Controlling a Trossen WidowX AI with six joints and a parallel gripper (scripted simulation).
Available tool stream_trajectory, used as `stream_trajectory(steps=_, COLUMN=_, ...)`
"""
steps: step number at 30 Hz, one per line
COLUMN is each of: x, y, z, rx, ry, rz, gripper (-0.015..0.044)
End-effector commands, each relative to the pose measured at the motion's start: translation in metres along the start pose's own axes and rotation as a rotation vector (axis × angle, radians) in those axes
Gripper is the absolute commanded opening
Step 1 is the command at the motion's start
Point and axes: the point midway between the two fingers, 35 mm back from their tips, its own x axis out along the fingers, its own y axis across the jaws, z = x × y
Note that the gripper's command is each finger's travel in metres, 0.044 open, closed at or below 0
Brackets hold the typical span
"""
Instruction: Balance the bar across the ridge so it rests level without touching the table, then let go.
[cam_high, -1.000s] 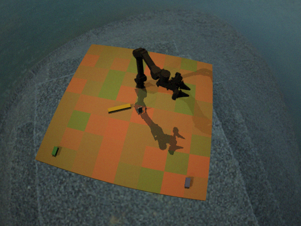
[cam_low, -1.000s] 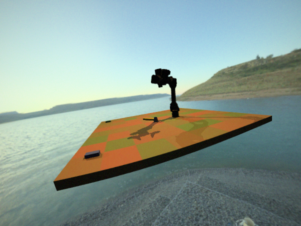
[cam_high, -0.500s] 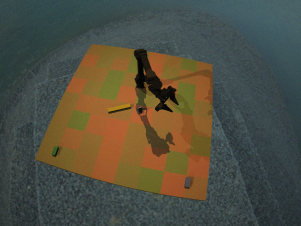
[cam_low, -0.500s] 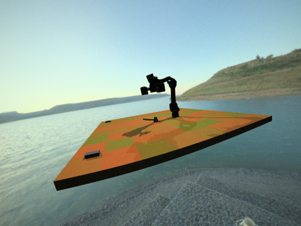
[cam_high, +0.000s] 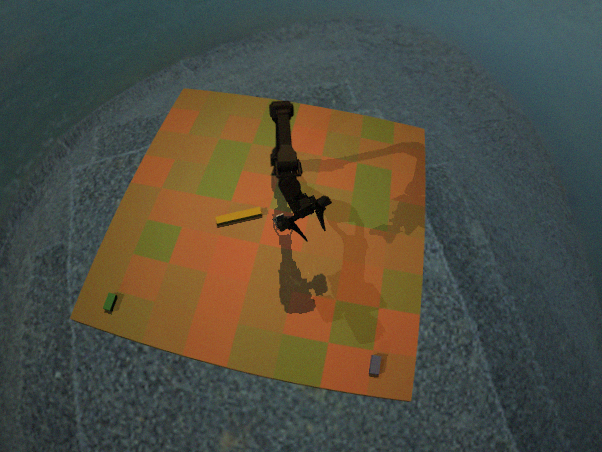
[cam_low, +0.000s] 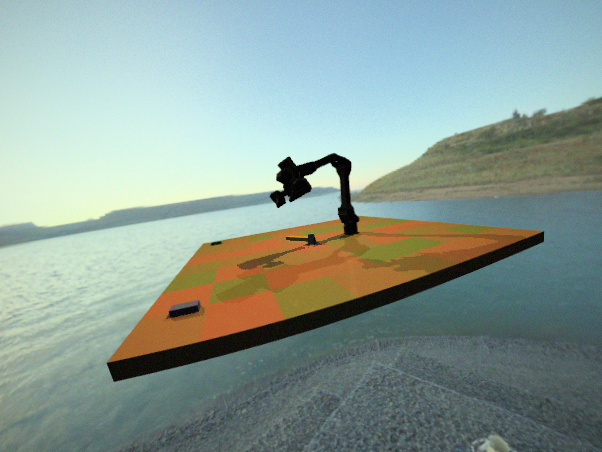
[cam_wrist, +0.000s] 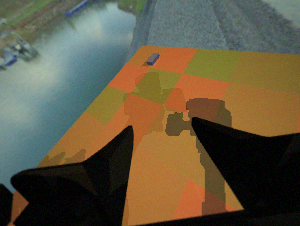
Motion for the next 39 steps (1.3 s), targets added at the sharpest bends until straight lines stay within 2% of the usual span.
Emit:
stream_trajectory(steps=1, x=-0.005, y=-0.021, z=-0.006, rx=0.069, ry=0.028, rz=-0.053, gripper=0.0315)
stream_trajectory(steps=18, x=-0.045, y=-0.125, z=-0.068, rx=0.535, ry=0.207, rz=-0.374, gripper=0.0315)
stream_trajectory(steps=39, x=-0.137, y=-0.202, z=-0.165, rx=1.163, ry=0.397, rz=-0.796, gripper=0.0315)
